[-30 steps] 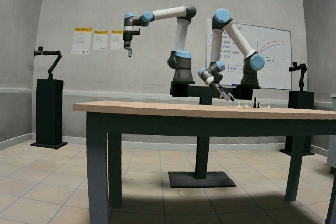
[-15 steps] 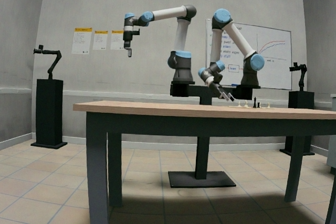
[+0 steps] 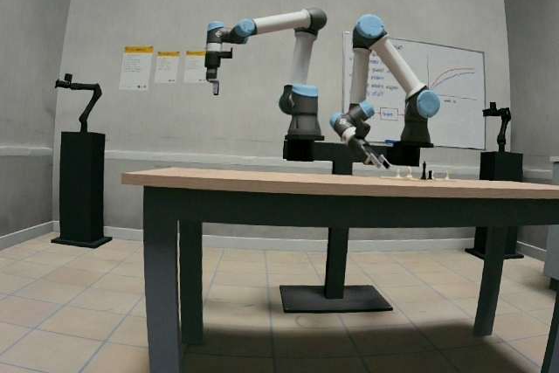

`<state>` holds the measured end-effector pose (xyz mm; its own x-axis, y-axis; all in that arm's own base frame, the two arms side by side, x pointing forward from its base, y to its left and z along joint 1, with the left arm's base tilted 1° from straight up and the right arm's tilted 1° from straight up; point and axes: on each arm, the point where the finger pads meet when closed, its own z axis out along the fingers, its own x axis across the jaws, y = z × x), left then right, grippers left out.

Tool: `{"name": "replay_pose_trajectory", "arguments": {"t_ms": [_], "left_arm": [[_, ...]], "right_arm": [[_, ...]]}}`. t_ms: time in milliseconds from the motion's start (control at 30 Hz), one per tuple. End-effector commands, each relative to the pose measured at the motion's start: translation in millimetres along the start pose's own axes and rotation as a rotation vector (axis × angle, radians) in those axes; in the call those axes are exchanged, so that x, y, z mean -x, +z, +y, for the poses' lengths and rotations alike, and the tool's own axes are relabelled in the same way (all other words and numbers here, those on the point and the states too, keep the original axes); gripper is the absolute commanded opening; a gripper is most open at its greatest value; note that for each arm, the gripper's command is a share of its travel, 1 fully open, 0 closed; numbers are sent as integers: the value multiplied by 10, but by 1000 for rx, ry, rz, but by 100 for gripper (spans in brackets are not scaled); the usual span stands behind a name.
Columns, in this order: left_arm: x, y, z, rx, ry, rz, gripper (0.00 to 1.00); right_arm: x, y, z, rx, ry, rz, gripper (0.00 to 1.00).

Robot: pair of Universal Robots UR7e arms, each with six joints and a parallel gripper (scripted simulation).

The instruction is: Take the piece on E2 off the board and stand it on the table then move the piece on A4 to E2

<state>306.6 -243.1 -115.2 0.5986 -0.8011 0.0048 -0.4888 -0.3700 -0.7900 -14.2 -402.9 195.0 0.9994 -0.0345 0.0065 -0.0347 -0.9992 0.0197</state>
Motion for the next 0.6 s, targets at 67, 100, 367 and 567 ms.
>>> {"name": "replay_pose_trajectory", "arguments": {"t_ms": [67, 100, 367, 567], "left_arm": [[-2, -2, -1, 0, -1, 1, 100], [-2, -2, -1, 0, -1, 1, 100], [-3, -19, -21, 1, 0, 0, 100], [-5, -67, -80, 1, 0, 0, 100]], "right_arm": [[-1, -4, 3, 1, 0, 0, 100], [-1, -4, 3, 1, 0, 0, 100], [-1, -4, 3, 1, 0, 0, 100], [-1, -4, 3, 1, 0, 0, 100]]}}
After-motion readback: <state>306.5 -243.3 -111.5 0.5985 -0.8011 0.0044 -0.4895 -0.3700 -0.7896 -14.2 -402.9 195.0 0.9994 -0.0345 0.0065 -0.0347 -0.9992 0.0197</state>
